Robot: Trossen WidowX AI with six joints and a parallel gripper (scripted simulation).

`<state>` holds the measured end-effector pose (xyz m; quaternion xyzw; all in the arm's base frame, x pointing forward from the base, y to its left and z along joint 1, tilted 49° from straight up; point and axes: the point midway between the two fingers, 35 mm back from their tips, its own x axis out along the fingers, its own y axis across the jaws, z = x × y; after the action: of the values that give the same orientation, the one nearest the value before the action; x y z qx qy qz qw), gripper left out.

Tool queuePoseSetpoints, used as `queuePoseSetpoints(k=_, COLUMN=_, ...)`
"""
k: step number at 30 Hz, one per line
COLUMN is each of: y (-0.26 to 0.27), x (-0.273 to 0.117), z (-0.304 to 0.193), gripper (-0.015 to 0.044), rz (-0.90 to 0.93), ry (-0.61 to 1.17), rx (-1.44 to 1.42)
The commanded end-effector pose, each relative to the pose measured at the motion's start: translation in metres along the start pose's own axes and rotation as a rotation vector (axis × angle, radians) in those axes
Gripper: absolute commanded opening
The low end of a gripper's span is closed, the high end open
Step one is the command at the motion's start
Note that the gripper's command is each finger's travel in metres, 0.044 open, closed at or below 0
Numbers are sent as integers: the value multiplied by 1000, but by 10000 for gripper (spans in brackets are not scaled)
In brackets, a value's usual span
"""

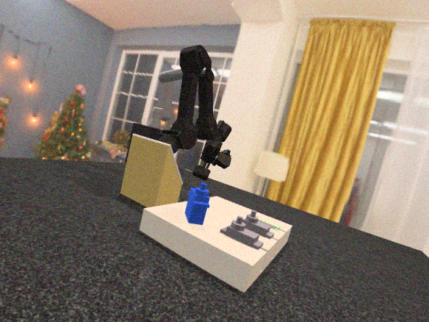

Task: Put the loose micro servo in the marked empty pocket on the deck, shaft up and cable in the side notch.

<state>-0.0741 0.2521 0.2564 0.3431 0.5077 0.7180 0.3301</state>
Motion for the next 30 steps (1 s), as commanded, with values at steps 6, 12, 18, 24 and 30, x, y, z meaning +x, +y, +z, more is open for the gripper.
queuePoseSetpoints(k=6, y=-10, x=-1, z=18, gripper=440, rz=-54, ry=-58, rx=-12)
queuePoseSetpoints(k=12, y=-30, x=-8, z=53, gripper=440, rz=-162, ry=-169, rx=-47)
queuePoseSetpoints(k=18, y=-46, x=-22, z=91, gripper=440, rz=-271, ry=-281, rx=-94)
queuePoseSetpoints(k=24, y=-58, x=-40, z=124, gripper=440, rz=-373, ry=-379, rx=-145)
queuePoseSetpoints(k=30, y=-89, x=-71, z=155, gripper=440, rz=-528, ry=-474, rx=-107)
